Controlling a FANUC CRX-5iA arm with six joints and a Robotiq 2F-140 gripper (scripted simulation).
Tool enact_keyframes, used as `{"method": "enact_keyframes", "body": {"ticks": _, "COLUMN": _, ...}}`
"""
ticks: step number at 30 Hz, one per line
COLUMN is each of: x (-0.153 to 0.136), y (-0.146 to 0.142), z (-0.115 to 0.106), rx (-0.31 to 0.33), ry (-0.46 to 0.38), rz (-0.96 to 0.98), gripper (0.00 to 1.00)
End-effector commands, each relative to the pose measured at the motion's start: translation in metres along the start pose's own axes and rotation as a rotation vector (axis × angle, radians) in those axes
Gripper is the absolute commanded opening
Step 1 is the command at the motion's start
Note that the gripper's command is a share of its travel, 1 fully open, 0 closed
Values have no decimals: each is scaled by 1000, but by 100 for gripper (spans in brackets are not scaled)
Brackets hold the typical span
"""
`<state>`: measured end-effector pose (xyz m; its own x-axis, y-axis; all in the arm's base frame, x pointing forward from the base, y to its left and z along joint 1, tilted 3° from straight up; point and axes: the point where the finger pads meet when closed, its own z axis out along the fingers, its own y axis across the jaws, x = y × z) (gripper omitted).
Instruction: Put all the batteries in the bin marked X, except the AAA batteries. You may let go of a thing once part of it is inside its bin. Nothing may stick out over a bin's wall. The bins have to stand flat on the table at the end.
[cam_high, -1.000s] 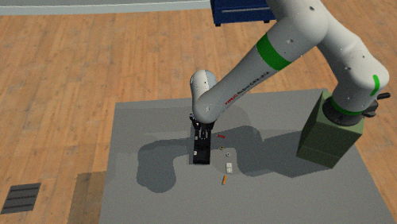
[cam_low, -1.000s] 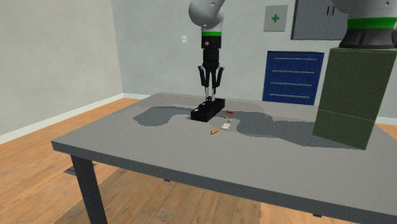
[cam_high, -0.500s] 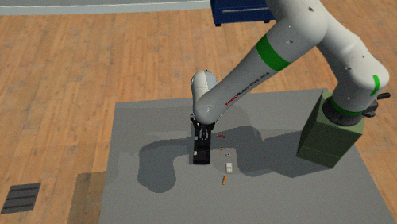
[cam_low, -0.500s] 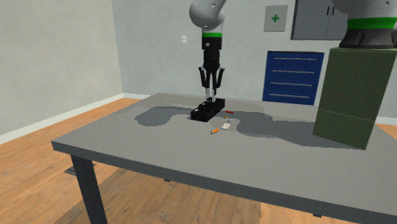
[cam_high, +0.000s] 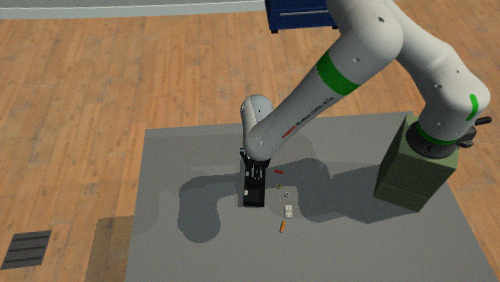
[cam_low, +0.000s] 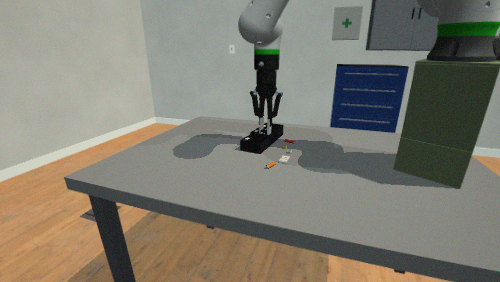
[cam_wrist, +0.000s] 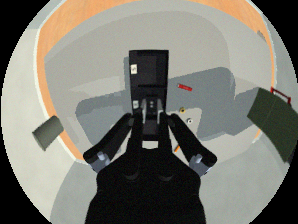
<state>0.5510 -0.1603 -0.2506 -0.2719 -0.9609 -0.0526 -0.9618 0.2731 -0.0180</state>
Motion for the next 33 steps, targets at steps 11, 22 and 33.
{"method": "enact_keyframes", "body": {"ticks": 11, "x": 0, "y": 0, "z": 21, "rx": 0, "ry": 0, "rz": 0, "gripper": 13}}
{"method": "enact_keyframes", "body": {"ticks": 22, "x": 0, "y": 0, "z": 21, "rx": 0, "ry": 0, "rz": 0, "gripper": 13}}
{"method": "enact_keyframes", "body": {"ticks": 33, "x": 0, "y": 1, "z": 21, "rx": 0, "ry": 0, "rz": 0, "gripper": 20}}
